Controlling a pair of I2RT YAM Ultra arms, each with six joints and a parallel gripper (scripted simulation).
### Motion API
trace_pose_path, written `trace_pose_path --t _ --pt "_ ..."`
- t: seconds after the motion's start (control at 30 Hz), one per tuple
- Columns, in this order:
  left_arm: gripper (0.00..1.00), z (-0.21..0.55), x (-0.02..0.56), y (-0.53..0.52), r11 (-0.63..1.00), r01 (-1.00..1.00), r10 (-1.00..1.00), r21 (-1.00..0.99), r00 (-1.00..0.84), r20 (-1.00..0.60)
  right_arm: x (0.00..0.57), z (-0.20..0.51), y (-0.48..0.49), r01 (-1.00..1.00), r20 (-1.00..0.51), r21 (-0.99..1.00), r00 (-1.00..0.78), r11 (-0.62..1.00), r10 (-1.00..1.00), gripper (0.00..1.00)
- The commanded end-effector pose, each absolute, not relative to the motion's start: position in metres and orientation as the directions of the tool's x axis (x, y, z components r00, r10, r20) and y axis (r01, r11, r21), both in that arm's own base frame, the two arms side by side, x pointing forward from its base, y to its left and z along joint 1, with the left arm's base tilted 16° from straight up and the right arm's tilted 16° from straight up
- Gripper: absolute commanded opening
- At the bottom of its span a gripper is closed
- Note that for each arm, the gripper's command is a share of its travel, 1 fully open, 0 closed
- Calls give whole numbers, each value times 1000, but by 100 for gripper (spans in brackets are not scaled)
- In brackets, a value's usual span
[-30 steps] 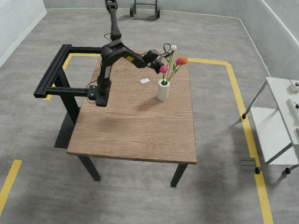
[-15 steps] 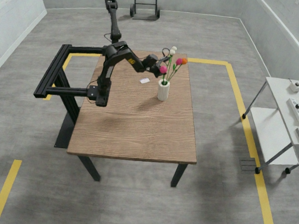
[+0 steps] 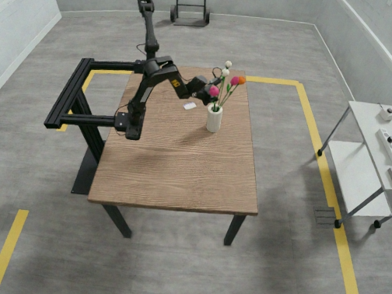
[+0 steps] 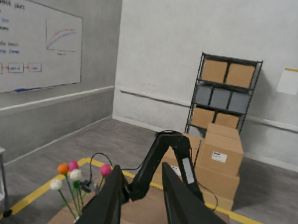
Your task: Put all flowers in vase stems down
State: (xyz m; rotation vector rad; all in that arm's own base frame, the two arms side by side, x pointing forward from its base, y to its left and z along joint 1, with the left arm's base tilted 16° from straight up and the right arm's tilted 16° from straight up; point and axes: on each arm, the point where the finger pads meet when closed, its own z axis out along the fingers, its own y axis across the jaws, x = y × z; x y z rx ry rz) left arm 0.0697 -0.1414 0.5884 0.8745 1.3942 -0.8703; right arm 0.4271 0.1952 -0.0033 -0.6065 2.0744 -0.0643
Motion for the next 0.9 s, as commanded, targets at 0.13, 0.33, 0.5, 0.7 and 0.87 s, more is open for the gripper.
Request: trace_pose_path --t 0.13,0.33,0.5,0.7,0.87 --pt "30 596 65 -133 434 901 -23 -4 7 -1000 431 -3 198 -401 -804 -270 -406 875 -434 0" --pt "30 596 65 -133 434 901 -23 -4 7 -1000 429 -9 196 -402 -803 -271 -407 875 -436 0" --pt "30 596 65 -133 434 901 -23 -4 7 -1000 430 -13 193 -398 -804 -271 -407 876 -433 0" --pt "30 596 65 -133 434 901 -23 -4 7 -1000 432 -11 195 -398 -813 -268 -396 878 -427 0" --pt "30 596 65 -133 434 901 -23 -4 7 -1000 435 -11 195 -395 -814 -268 -395 879 -426 0"
